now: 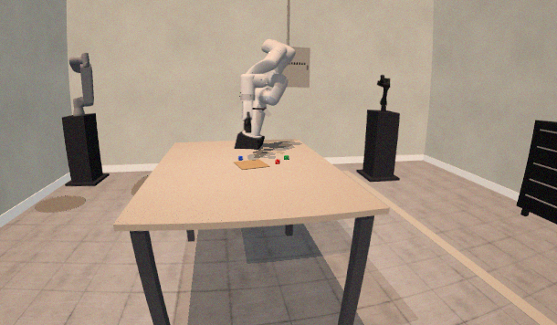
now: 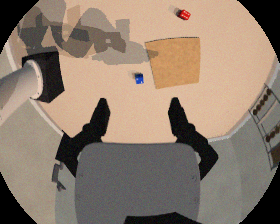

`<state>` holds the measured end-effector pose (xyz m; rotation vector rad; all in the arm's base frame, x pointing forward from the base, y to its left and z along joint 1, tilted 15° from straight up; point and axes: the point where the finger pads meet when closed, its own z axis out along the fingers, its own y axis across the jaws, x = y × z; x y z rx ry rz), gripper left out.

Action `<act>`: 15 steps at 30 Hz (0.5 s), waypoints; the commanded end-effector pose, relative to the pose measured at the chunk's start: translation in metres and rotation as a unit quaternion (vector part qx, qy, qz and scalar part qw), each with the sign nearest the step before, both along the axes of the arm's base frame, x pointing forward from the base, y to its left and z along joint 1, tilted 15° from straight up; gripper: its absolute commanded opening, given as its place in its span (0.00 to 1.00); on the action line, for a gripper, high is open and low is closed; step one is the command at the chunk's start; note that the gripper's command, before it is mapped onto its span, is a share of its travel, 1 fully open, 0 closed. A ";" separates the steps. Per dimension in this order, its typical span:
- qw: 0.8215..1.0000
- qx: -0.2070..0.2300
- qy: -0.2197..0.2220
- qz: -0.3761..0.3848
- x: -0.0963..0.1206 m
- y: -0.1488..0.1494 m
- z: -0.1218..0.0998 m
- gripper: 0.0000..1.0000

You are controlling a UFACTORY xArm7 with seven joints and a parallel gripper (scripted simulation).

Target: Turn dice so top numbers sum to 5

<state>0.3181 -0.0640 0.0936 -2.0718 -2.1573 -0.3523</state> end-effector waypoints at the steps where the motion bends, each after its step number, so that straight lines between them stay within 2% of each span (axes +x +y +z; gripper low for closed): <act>1: 1.000 -0.001 -0.001 0.000 0.001 -0.001 0.001 1.00; 5: 1.000 -0.001 -0.001 0.000 0.001 0.000 -0.001 1.00; 10: 1.000 -0.001 -0.001 0.000 0.003 0.006 -0.023 1.00; 12: 1.000 -0.001 -0.001 0.000 0.003 0.006 -0.023 1.00; 15: 1.000 -0.001 -0.001 0.000 0.005 0.012 -0.046 1.00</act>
